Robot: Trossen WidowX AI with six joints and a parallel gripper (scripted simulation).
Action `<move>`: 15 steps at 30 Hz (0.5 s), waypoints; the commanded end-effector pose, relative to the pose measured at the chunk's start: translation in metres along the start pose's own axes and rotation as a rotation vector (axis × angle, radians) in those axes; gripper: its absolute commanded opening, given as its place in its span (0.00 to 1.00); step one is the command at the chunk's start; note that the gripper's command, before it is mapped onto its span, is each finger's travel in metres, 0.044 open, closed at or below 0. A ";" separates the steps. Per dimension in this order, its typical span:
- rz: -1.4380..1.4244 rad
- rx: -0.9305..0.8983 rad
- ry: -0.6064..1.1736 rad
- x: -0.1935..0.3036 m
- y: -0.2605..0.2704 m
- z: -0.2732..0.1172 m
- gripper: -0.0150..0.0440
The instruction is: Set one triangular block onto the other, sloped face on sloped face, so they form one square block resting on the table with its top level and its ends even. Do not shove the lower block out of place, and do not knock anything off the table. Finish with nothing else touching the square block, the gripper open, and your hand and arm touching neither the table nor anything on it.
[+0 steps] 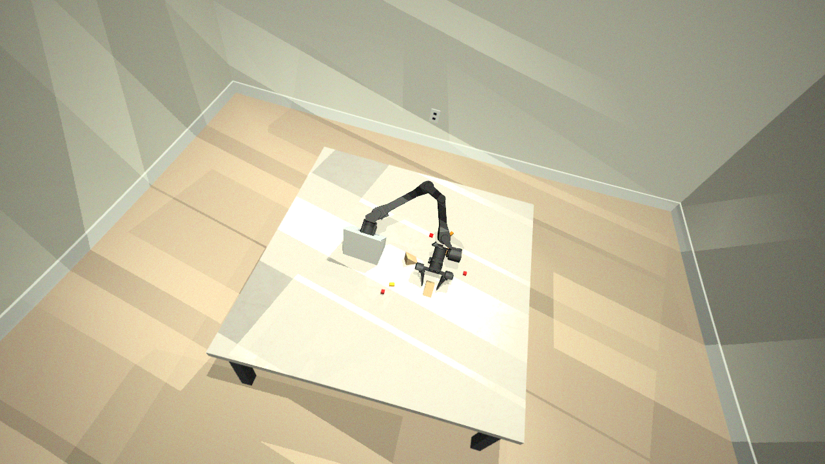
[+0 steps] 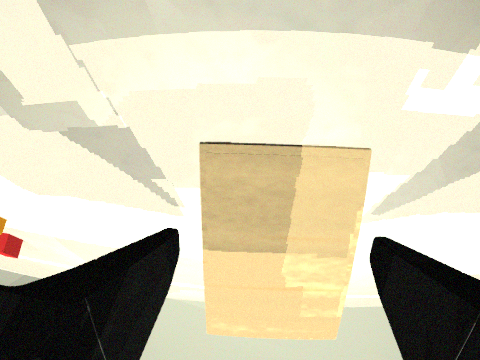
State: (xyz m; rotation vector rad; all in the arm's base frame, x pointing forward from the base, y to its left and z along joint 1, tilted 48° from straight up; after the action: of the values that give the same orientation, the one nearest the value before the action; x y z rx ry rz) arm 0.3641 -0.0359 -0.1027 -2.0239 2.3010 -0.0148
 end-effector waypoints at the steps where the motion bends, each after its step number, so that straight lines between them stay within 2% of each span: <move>1: 0.000 -0.001 0.000 0.000 0.000 0.000 0.69; 4: 0.000 -0.001 0.000 0.000 0.000 0.000 0.56; 11: 0.000 -0.001 0.000 0.000 0.000 0.000 0.48; 15: 0.000 -0.001 0.000 0.001 0.000 -0.001 0.30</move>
State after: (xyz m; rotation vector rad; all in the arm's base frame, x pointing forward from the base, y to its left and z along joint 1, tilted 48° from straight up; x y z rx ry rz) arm 0.3639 -0.0359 -0.1027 -2.0244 2.3020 -0.0141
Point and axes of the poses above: the point midway between the two fingers, 35 mm back from their tips, its own z axis out along the fingers, its own y axis across the jaws, x = y × z, the point moved 2 cm from there along -z, back along the fingers, and after that the axes turned 5 degrees about -z, right-handed, at the moved point
